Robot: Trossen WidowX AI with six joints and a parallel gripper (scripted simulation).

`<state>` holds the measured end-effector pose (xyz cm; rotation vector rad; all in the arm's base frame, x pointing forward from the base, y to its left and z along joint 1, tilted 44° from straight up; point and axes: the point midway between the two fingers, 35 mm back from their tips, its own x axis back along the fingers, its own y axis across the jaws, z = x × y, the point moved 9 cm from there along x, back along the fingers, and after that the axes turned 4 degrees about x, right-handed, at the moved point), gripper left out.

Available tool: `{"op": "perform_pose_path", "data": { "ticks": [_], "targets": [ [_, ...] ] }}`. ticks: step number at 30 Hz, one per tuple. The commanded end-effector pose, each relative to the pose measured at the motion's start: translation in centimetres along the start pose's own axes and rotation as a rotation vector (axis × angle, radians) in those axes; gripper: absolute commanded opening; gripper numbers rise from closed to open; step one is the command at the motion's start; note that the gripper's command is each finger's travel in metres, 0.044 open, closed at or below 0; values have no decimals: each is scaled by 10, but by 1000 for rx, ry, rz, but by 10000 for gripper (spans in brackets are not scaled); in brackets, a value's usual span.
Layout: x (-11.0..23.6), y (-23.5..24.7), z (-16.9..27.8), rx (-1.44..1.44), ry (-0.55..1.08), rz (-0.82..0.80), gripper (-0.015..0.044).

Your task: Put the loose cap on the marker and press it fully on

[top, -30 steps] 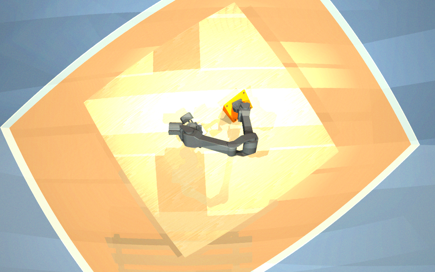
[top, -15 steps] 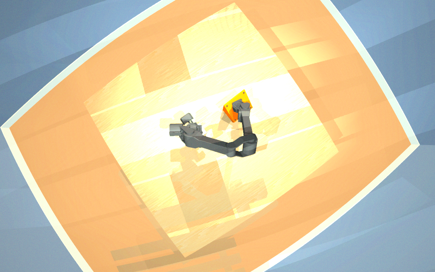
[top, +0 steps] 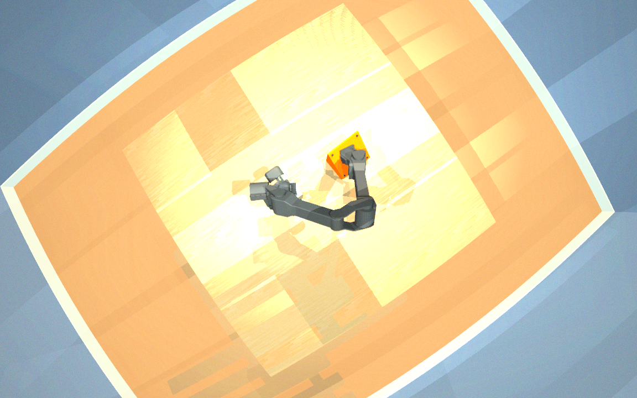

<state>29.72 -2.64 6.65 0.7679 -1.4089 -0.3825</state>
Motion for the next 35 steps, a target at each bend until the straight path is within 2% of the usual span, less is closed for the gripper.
{"op": "perform_pose_path", "data": {
  "ticks": [1,8,15,21,35],
  "targets": [
    [-8,1,1,-4,8,-10,0],
    [1,0,-1,1,-2,0,0],
    [86,-1,-1,0,1,2,0],
    [88,-1,-1,0,1,1,0],
    [88,-1,-1,0,1,1,368]
  ]
}}
